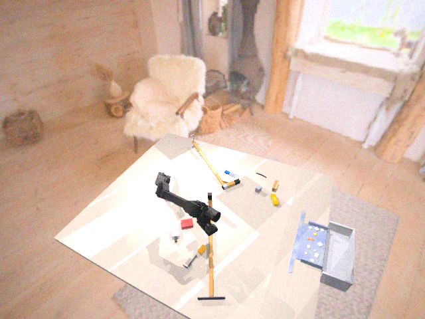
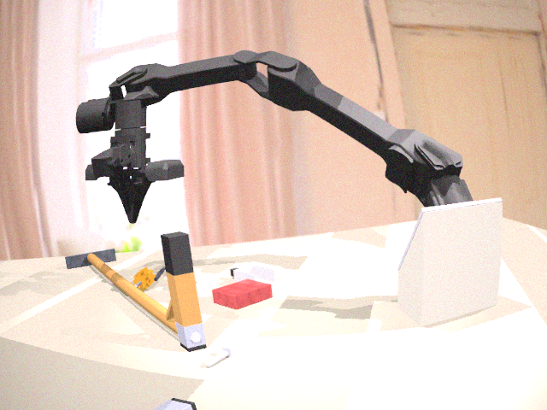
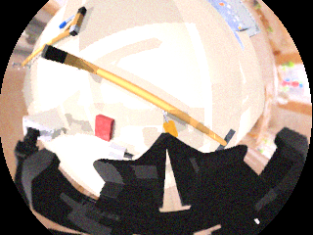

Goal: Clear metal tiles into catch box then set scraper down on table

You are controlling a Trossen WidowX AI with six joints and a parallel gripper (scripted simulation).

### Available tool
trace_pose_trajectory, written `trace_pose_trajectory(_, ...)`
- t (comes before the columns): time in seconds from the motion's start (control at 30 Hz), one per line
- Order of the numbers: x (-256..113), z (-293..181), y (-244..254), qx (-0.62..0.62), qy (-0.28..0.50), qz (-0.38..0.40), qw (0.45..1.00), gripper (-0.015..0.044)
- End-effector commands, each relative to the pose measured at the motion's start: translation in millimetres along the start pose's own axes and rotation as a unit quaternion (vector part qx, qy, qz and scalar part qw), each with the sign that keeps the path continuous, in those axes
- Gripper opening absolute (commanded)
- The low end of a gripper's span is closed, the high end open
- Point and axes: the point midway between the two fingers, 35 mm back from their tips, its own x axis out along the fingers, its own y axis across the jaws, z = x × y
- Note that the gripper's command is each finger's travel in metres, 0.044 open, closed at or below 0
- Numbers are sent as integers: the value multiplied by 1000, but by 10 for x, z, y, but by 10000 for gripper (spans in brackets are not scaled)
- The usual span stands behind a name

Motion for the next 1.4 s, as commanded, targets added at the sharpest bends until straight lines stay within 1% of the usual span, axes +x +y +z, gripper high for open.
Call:
trace_pose_trajectory(0.0,-54,-32,1,57,1,-8,998,0)
trace_pose_trajectory(0.33,-117,-64,25,184,-2,-18,983,0)
trace_pose_trajectory(0.67,-178,-95,53,307,-6,-28,951,0)
trace_pose_trajectory(1.0,-236,-127,83,425,-13,-36,904,0)
trace_pose_trajectory(1.37,-296,-160,119,548,-23,-44,835,0)
